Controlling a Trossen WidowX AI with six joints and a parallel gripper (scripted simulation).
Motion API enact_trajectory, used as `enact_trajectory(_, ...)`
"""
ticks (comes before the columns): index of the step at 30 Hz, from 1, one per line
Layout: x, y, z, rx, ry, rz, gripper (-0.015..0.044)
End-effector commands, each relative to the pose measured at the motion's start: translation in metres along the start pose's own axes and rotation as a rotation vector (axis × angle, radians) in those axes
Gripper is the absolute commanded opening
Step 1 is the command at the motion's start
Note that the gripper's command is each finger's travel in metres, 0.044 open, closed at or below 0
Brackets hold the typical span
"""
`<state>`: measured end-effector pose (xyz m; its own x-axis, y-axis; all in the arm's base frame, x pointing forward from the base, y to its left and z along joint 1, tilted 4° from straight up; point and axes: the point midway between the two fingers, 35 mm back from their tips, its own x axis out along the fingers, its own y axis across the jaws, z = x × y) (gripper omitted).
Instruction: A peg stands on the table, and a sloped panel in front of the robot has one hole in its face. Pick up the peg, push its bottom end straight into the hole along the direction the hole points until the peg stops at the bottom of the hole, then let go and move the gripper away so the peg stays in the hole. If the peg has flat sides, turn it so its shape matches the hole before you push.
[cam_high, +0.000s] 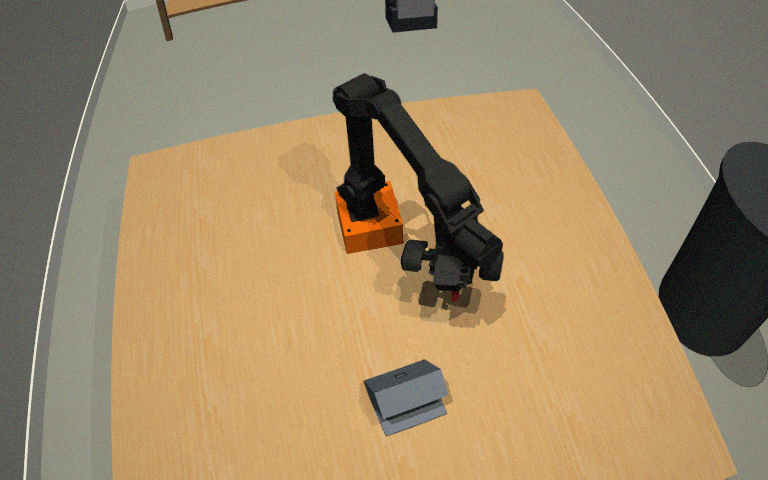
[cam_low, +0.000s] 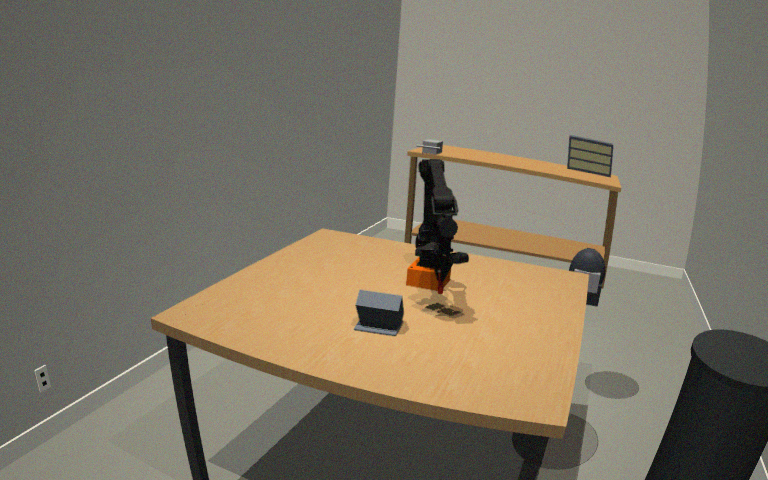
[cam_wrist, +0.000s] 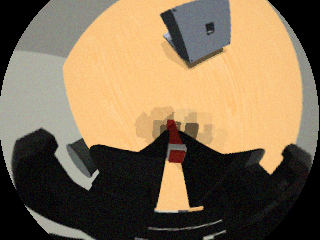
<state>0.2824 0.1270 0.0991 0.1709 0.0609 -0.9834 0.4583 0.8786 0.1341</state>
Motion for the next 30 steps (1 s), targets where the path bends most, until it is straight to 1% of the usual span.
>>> enact_trajectory(1,0.0,-0.003,0.004,0.037,-0.008,0.024,0.0)
enact_trajectory(30,-0.003,-0.026,0.032,0.257,-0.086,0.171,0.0)
